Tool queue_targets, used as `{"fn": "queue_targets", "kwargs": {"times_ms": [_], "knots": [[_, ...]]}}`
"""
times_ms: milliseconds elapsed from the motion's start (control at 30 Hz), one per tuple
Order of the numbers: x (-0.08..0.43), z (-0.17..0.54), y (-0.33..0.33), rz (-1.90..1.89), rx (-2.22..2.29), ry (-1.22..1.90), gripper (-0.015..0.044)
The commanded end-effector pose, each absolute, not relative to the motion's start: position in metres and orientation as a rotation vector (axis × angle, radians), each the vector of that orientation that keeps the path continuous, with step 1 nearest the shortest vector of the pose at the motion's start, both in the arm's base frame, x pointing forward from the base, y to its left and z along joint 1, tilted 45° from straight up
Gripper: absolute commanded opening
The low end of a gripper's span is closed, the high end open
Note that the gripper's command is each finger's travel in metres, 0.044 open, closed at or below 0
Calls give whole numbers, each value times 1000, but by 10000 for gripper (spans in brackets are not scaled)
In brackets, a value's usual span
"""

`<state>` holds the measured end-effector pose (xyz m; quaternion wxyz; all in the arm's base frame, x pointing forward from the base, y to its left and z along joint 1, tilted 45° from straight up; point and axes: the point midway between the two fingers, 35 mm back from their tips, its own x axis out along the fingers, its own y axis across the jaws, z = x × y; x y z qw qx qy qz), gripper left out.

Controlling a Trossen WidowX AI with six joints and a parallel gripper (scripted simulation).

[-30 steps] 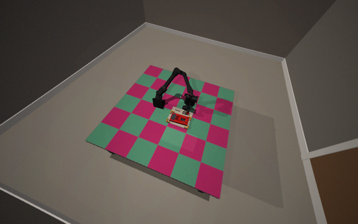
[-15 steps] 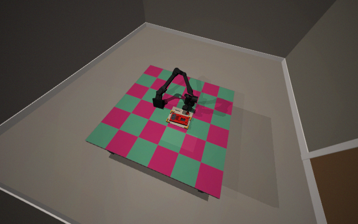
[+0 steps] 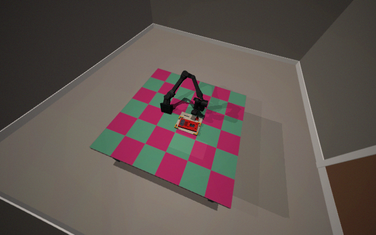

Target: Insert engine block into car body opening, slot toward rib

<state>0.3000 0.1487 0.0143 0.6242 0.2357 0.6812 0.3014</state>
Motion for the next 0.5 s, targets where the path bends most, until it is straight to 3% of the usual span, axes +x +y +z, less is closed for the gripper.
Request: {"fn": "queue_targets", "kwargs": {"times_ms": [0,467], "knots": [[305,21,143,690,541,1552,0],[314,49,113,703,513,1554,0]]}}
